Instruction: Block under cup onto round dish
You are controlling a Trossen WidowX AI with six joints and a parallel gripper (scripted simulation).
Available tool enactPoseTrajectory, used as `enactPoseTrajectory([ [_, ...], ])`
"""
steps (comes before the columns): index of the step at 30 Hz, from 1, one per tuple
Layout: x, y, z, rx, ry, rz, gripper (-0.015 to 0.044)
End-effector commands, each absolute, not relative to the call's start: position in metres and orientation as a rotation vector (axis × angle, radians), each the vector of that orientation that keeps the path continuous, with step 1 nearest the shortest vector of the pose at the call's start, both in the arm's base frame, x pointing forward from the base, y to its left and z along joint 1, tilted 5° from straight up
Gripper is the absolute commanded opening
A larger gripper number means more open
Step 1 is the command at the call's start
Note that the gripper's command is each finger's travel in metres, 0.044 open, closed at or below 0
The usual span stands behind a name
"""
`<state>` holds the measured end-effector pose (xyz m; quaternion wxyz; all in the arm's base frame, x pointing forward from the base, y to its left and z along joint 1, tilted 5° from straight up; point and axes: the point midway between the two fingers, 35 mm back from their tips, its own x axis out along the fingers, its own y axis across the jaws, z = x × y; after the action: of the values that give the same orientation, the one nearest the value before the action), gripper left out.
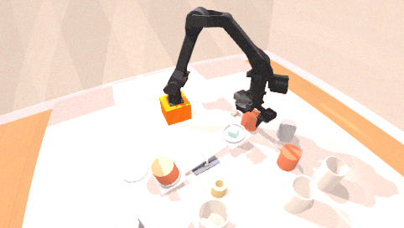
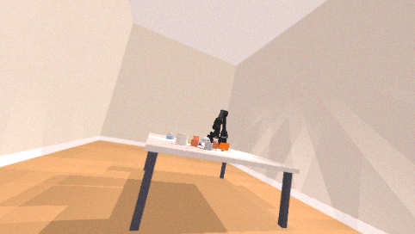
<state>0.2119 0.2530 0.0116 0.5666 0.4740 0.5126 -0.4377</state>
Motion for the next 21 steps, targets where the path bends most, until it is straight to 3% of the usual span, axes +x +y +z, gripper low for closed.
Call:
enactPoseTrajectory([
  [1, 0.213, 0.253, 0.010, 1.121, 1.203, -1.019, 0.0000],
  [11, 0.215, 0.253, -0.006, 1.121, 1.203, -1.019, 0.0000],
  [21, 0.215, 0.255, 0.000, 1.128, 1.204, -1.018, 0.0263],
])
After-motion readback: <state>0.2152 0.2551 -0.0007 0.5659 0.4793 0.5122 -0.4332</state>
